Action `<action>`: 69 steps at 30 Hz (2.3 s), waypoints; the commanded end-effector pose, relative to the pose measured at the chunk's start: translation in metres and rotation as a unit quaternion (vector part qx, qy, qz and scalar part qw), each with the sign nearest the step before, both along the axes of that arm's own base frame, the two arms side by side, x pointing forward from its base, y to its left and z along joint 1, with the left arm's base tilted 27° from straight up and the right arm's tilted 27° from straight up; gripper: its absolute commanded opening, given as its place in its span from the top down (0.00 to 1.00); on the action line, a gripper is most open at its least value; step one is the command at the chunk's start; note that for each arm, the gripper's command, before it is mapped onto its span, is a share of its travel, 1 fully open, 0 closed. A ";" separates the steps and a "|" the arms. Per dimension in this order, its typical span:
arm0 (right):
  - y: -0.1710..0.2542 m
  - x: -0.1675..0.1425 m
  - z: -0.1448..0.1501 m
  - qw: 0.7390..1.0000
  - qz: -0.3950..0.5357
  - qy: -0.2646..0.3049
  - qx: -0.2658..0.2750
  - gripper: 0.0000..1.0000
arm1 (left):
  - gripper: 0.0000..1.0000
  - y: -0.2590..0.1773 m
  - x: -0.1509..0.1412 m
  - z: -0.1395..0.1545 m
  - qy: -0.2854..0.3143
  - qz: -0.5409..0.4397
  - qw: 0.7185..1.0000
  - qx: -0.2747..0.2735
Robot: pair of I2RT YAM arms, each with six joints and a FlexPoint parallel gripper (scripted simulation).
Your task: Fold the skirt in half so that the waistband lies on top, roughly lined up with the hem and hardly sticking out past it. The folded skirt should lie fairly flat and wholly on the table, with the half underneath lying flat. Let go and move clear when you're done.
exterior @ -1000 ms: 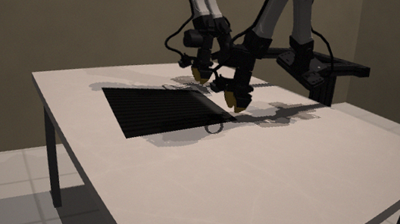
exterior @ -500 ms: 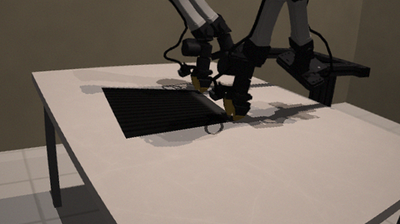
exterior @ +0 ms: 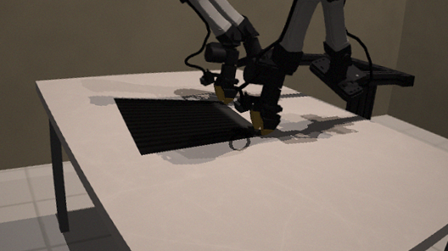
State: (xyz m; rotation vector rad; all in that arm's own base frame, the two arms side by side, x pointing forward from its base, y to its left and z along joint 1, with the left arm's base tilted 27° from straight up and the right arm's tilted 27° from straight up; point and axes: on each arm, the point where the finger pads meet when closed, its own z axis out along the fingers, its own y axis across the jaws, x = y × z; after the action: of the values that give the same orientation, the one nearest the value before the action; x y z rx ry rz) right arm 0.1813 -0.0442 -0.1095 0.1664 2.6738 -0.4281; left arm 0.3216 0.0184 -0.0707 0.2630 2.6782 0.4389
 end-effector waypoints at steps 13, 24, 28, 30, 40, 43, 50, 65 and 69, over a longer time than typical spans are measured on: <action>0.003 0.028 0.005 0.999 0.006 -0.047 0.010 0.52 | 0.52 0.002 0.013 -0.002 -0.017 -0.002 1.000 -0.006; 0.003 0.028 0.005 0.999 0.006 -0.047 0.010 0.52 | 0.52 0.002 0.013 -0.002 -0.017 -0.002 1.000 -0.006; 0.003 0.028 0.005 0.999 0.006 -0.047 0.010 0.52 | 0.52 0.002 0.013 -0.002 -0.017 -0.002 1.000 -0.006; 0.003 0.028 0.005 0.999 0.006 -0.047 0.010 0.52 | 0.52 0.002 0.013 -0.002 -0.017 -0.002 1.000 -0.006; 0.002 0.029 0.004 0.999 0.006 -0.048 0.010 0.52 | 0.52 0.003 0.015 -0.004 -0.019 -0.002 1.000 -0.006; 0.002 0.029 0.004 0.999 0.006 -0.047 0.010 0.52 | 0.52 0.003 0.015 -0.004 -0.019 -0.002 1.000 -0.006; 0.002 0.029 0.004 0.999 0.006 -0.047 0.010 0.59 | 0.59 0.003 0.015 -0.004 -0.019 -0.003 1.000 -0.006; 0.002 0.028 0.004 0.999 0.005 -0.047 0.010 0.75 | 0.75 0.003 0.016 -0.003 -0.020 -0.002 1.000 -0.007; 0.002 0.028 0.004 0.999 0.005 -0.047 0.010 0.83 | 0.83 0.004 0.015 -0.003 -0.020 -0.001 1.000 -0.005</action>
State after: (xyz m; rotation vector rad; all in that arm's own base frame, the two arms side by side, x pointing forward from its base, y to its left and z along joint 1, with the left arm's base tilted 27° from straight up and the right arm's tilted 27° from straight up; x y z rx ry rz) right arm 0.1827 -0.0479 -0.1080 0.1629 2.6552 -0.4498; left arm 0.3285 0.0165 -0.0691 0.2713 2.6502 0.4209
